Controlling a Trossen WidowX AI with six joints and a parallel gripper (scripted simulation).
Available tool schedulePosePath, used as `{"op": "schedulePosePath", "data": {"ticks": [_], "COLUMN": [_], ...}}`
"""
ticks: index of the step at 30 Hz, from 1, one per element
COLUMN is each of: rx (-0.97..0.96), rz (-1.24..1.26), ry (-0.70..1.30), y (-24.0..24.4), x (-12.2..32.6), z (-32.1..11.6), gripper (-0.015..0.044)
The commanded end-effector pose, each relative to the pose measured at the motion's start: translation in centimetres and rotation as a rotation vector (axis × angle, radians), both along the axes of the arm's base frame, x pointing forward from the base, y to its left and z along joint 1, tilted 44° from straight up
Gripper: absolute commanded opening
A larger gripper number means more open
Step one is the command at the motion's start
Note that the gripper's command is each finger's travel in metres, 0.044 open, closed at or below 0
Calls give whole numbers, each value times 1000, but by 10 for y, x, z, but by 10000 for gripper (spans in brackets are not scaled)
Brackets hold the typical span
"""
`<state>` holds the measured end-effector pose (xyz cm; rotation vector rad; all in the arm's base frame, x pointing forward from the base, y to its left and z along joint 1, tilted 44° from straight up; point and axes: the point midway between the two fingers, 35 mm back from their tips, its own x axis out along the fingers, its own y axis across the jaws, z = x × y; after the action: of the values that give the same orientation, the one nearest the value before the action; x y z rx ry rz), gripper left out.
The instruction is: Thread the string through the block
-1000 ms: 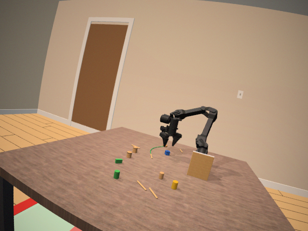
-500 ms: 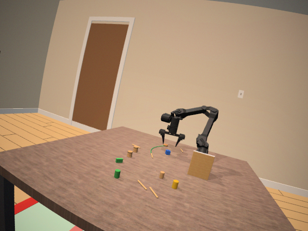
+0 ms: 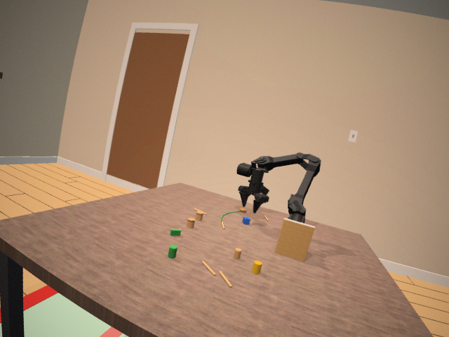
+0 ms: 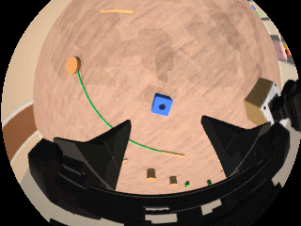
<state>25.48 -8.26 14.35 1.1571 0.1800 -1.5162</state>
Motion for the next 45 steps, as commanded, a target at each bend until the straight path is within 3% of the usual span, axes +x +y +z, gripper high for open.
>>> {"op": "schedulePosePath", "data": {"ticks": [1, 9, 17, 45], "rx": [39, 39, 39, 41], "rz": [-225, -225, -225, -226], "ry": [-214, -214, -214, -213], "y": [0, 0, 0, -18], "x": [-1, -1, -1, 5], "z": [4, 4, 4, -17], "gripper": [440, 440, 236, 236]}}
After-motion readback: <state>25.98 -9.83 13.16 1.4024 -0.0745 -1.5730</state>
